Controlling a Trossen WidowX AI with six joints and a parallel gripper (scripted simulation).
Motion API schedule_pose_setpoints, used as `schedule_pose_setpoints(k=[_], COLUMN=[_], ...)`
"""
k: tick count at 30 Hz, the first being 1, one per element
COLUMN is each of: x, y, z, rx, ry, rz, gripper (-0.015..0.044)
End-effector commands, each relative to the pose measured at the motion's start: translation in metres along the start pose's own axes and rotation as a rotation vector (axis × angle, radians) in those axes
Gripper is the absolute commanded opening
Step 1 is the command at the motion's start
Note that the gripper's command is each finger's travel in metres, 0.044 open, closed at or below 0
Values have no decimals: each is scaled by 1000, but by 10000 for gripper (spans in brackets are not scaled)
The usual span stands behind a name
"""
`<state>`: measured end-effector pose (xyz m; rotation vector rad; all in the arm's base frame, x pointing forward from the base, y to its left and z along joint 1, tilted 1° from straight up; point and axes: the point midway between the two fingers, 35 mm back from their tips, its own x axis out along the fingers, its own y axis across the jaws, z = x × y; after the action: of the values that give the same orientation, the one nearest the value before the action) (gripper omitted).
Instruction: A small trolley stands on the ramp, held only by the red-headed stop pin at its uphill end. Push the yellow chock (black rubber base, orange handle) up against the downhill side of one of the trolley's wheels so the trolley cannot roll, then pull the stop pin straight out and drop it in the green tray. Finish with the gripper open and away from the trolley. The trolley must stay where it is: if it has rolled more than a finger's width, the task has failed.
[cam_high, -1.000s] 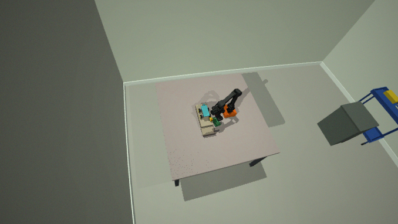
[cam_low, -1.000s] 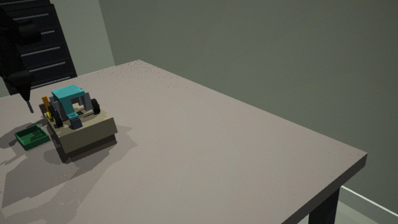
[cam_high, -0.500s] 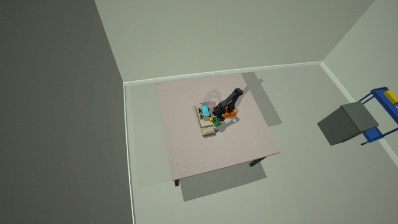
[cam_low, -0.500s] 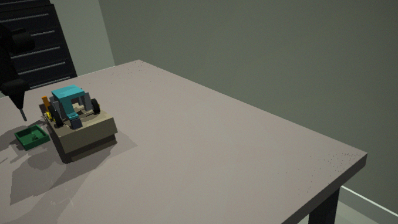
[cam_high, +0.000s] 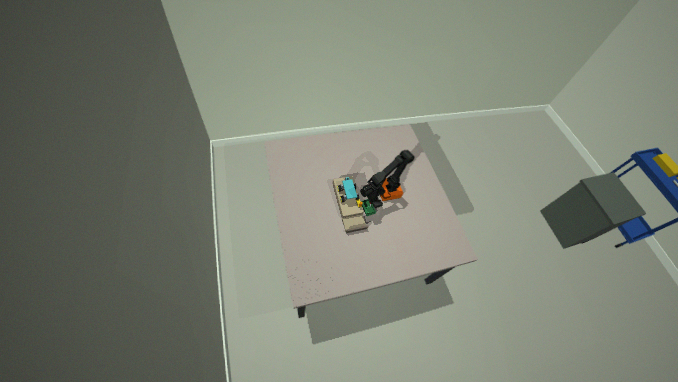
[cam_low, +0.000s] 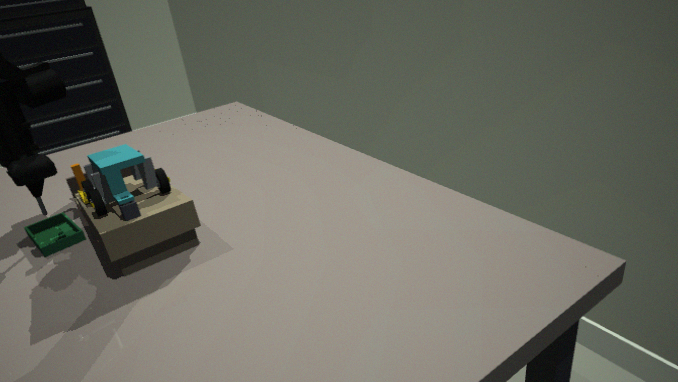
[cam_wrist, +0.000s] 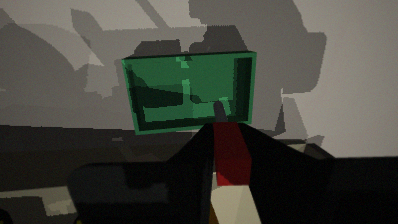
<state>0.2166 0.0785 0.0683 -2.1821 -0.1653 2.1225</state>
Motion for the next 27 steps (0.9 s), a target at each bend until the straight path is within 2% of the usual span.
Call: schedule_pose_setpoints(k=[1,10,14,21,27], x=[15,40,41,41,41], y=[-5,-17,-17,-14,-9], z=[0,1,1,1,1], rx=[-6,-6,-6,-6,-6], ry=[-2,-3,-3,-3,-2], rz=[-33,-35,-36,-35,-35], gripper=[0,0,0,184,190])
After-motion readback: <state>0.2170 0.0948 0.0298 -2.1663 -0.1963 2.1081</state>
